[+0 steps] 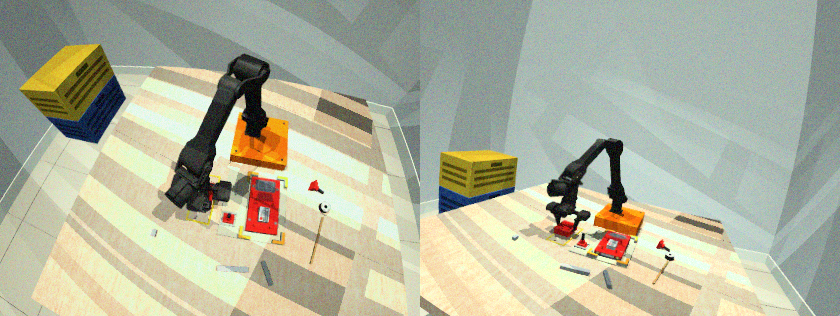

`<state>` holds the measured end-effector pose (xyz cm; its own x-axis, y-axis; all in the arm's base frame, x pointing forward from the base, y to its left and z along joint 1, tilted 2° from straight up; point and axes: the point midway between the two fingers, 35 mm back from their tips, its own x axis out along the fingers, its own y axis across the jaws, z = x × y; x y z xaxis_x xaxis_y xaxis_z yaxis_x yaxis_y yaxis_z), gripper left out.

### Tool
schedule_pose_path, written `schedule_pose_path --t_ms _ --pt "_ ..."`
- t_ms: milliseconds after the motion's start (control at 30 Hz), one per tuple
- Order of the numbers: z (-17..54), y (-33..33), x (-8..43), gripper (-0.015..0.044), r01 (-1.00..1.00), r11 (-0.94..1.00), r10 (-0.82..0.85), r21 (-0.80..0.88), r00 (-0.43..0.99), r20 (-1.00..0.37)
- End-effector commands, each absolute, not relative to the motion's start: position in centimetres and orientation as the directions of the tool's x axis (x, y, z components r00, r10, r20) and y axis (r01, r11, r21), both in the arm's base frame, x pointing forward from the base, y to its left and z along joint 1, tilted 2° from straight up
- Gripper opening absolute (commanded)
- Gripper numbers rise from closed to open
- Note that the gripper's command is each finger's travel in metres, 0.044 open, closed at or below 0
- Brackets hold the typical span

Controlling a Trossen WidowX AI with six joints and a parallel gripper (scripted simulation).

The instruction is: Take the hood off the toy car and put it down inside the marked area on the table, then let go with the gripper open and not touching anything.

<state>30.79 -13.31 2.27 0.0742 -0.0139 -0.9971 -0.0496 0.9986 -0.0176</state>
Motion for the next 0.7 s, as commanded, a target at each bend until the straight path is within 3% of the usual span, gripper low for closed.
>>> schedule_pose_path --t_ms 0,667 --pt "1.83 -13.18 30.64 0.0000 -0.051 0.999 -0.008 -0.012 0.069 -0.998" --pt "0.85 -13.18 30.69 0.0000 -0.051 0.999 -0.008 -0.012 0.069 -0.998"
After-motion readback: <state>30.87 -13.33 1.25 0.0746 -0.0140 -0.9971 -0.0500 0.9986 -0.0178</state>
